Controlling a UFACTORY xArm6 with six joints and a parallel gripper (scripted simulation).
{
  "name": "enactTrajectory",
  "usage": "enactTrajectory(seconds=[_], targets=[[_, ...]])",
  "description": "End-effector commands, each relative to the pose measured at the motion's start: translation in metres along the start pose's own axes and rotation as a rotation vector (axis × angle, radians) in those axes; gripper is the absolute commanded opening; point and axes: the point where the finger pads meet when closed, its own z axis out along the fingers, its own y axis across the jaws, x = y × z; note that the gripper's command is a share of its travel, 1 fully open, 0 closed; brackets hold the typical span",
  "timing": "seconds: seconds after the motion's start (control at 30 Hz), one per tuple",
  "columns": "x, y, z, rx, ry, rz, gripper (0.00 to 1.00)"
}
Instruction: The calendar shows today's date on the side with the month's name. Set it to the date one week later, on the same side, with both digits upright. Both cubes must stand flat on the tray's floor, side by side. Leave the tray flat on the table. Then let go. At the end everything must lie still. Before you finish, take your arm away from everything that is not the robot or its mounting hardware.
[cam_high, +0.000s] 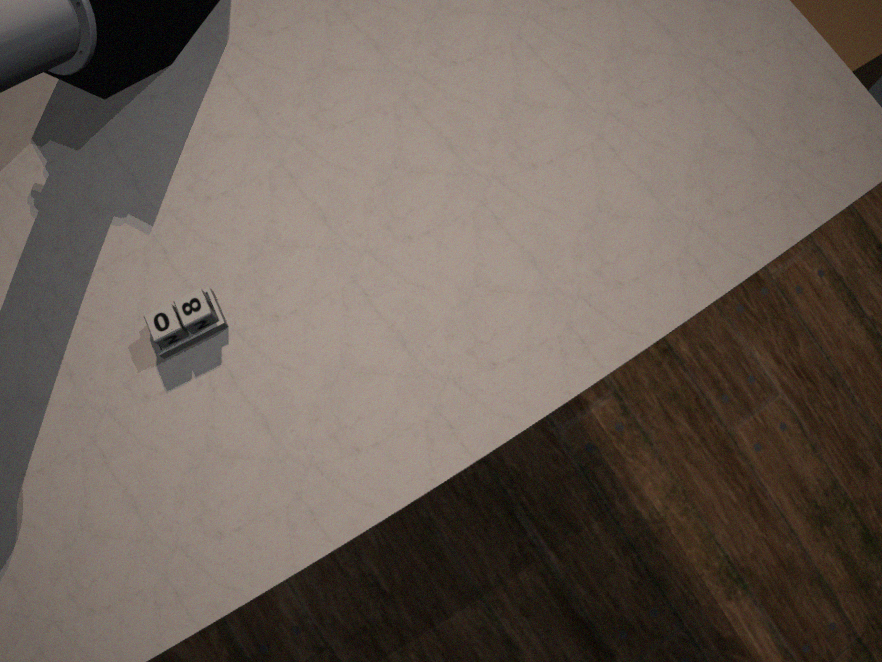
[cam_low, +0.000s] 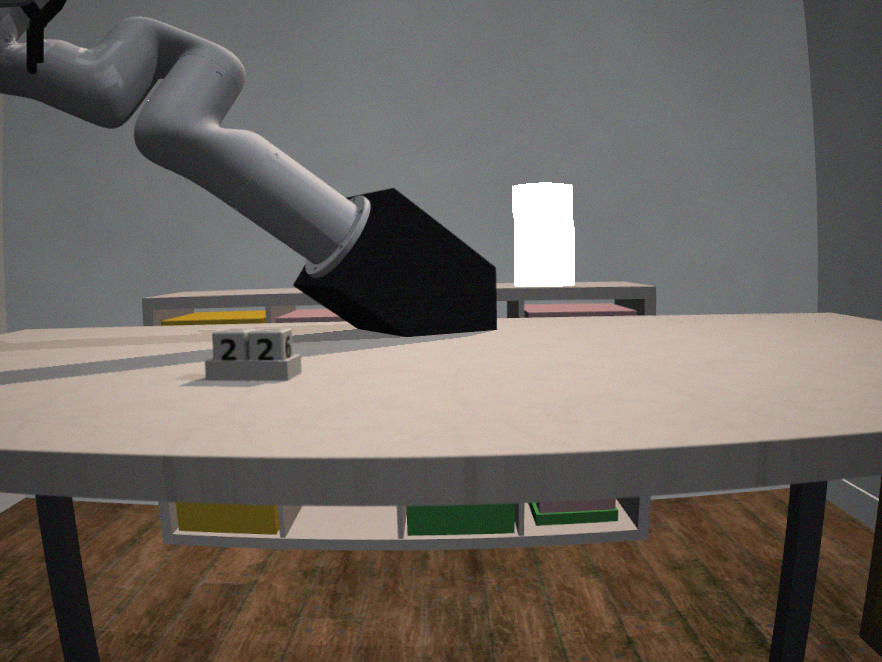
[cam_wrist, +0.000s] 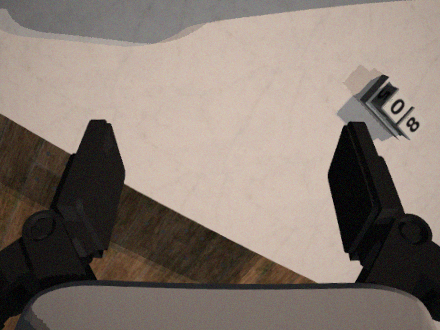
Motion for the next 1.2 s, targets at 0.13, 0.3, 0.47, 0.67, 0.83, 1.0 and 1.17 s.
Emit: enactTrajectory(seconds=[0.13,0.3,0.47,0.67,0.83,1.0,1.17], targets=[[-0.063,0.058,0.031,0.117,-0.123,-0.243,1.0],[-0.09,0.104,0.054,0.172,-0.191,-0.413,1.0],[-0.104,0.144,0.075,0.207,-0.242,-0.557,1.0],[-0.112,0.198,0.106,0.24,-0.304,-0.749,1.0],[-0.112,0.226,0.124,0.25,-0.333,-0.847,1.0],[-0.112,0.227,0.124,0.25,-0.335,-0.852,1.0],[-0.112,0.227,0.124,0.25,-0.335,-0.852,1.0]])
